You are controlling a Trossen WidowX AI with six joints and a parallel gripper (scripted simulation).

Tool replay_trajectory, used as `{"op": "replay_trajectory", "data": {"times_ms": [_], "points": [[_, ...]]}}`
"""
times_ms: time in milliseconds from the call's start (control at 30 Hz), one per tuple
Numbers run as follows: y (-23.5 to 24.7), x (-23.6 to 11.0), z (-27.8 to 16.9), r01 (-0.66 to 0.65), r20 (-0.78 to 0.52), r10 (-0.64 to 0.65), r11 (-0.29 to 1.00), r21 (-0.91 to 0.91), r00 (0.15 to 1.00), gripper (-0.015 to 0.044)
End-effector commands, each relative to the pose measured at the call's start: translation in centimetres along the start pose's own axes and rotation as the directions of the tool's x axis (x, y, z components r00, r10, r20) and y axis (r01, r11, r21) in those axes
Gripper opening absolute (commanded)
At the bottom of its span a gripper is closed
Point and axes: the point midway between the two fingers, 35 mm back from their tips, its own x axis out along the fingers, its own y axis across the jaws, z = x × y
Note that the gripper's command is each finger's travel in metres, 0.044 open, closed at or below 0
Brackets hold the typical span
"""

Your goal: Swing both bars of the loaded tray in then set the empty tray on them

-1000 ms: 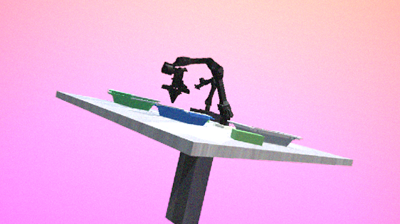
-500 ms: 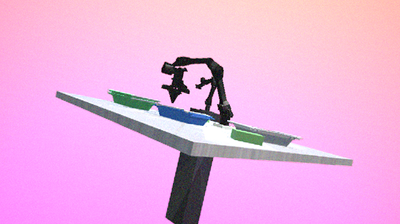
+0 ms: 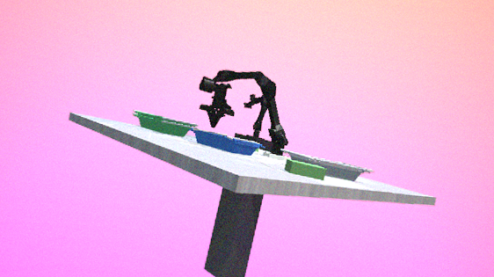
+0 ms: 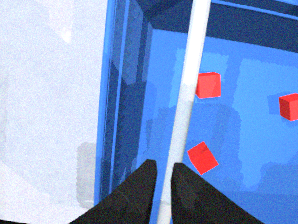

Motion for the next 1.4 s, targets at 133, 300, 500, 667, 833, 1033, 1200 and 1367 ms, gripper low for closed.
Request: {"op": "replay_trajectory", "data": {"times_ms": [133, 300, 500, 667, 833, 1033, 1200, 1367], "points": [[0.0, -1.2, -0.1, -0.003, -0.006, 0.003, 1.0, 0.0, 1.0, 0.0236], [0.0, -6.4, 0.0, -0.014, -0.033, 0.014, 1.0, 0.0, 0.999, 0.0367], [-1.2, -6.0, -0.4, -0.009, -0.024, 0.008, 0.998, -0.057, 1.0, 0.044], [-9.3, -5.4, -1.7, -0.004, -0.023, -0.006, 0.913, -0.407, 1.0, 0.044], [-16.9, -4.8, -1.3, -0.001, -0.02, -0.017, 0.725, -0.689, 1.0, 0.044], [-25.4, -4.1, 1.1, -0.001, -0.013, -0.028, 0.393, -0.92, 1.0, 0.044], [-31.8, -3.6, 4.6, -0.004, -0.006, -0.035, 0.057, -0.998, 0.999, 0.044], [-37.3, -3.0, 9.4, -0.009, 0.002, -0.04, -0.293, -0.956, 0.999, 0.044]]}}
